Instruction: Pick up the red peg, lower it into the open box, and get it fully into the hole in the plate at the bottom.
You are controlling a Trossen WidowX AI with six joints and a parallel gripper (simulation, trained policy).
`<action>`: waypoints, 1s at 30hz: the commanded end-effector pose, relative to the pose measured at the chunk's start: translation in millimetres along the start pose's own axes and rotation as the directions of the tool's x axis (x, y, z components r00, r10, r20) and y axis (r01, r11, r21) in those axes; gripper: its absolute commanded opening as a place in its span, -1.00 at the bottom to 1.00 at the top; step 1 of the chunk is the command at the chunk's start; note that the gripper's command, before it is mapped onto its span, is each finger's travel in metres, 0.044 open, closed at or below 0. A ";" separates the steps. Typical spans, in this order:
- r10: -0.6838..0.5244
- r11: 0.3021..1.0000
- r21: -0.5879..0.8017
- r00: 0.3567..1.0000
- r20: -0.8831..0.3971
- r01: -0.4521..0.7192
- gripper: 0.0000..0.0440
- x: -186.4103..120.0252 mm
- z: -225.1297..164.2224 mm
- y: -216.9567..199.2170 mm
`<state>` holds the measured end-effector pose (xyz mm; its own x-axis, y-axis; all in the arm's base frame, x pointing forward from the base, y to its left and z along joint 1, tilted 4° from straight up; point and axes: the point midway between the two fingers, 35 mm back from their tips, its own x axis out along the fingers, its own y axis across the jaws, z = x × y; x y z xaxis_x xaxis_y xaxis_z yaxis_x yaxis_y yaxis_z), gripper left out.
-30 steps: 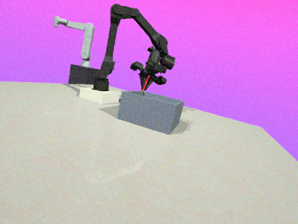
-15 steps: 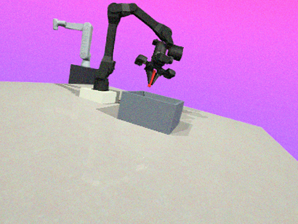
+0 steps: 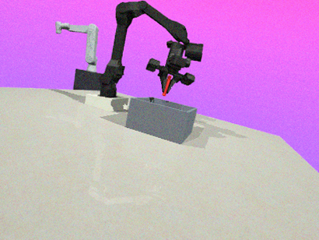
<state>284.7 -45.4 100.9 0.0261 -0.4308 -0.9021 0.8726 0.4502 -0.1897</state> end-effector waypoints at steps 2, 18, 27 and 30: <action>0.014 1.000 0.006 1.000 -0.013 -0.014 -1.00 9.3 14.4 2.2; 0.072 0.994 -0.069 0.993 -0.088 -0.079 -0.98 59.7 42.6 9.1; 0.089 0.984 -0.143 0.985 -0.146 -0.110 -0.33 82.2 42.8 13.7; 0.107 0.980 -0.152 0.982 -0.156 -0.130 -0.03 83.1 48.8 19.2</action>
<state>319.7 -108.9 38.8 0.0243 -0.2639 -0.9643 0.7830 0.6048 -0.1457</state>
